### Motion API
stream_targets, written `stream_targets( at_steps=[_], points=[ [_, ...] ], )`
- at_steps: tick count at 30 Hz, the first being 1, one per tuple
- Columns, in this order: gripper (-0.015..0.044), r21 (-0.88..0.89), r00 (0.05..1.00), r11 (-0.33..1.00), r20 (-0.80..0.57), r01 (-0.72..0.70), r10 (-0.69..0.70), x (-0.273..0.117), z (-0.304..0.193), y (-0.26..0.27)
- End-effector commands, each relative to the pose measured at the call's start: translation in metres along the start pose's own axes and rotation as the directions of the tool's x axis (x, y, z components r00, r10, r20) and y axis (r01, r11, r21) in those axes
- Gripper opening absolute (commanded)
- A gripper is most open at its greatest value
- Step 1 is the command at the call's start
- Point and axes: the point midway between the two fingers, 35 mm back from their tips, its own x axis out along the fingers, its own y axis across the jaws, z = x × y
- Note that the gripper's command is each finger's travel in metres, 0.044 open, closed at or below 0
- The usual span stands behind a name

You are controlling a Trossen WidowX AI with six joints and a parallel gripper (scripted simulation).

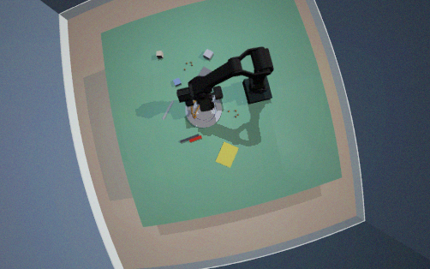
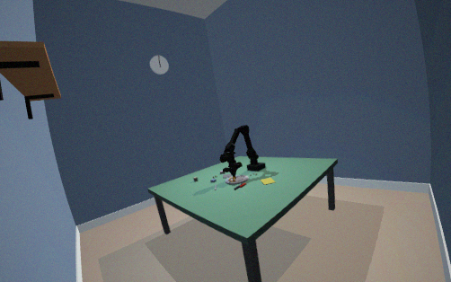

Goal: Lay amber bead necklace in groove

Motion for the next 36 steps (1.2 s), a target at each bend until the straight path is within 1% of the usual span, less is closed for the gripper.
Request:
stream_targets(
  at_steps=[1,9,19,36],
  points=[
    [0.0000,-0.005,1.000,1.000,0.002,0.000,0.000,-0.003,0.000,0.000],
    [0.0000,-0.005,1.000,1.000,0.001,-0.001,0.001,-0.003,-0.006,0.015],
    [0.0000,-0.005,1.000,1.000,0.001,-0.001,0.001,0.005,-0.006,0.015],
    [0.0000,-0.005,1.000,1.000,0.001,-0.001,0.001,0.005,-0.006,0.015]
  ],
)
